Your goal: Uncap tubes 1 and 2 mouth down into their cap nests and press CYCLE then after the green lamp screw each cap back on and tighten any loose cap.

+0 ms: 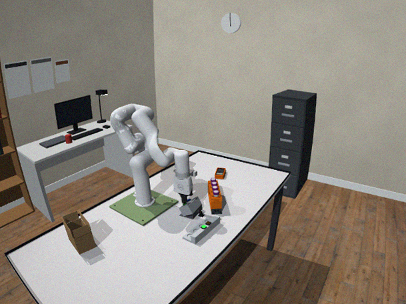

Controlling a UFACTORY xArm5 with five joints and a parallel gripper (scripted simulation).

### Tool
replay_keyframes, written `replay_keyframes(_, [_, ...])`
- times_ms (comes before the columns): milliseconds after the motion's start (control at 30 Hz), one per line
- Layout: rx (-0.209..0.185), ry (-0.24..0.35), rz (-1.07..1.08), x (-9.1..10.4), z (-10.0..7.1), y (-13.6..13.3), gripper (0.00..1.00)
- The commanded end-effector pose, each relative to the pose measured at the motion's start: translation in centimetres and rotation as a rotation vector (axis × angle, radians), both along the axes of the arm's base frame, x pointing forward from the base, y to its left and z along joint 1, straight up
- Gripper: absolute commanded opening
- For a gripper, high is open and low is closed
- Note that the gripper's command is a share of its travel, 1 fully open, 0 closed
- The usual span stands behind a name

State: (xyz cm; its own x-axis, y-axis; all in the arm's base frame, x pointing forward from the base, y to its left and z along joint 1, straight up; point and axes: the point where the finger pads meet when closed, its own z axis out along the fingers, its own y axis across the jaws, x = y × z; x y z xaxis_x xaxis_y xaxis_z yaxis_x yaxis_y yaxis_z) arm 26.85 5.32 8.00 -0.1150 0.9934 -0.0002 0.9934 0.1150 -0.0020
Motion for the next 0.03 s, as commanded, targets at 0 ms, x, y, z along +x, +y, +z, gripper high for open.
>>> replay_keyframes(0, [-0.007, -0.005, 0.000, 0.12, -0.13, 0.02, 0.00])
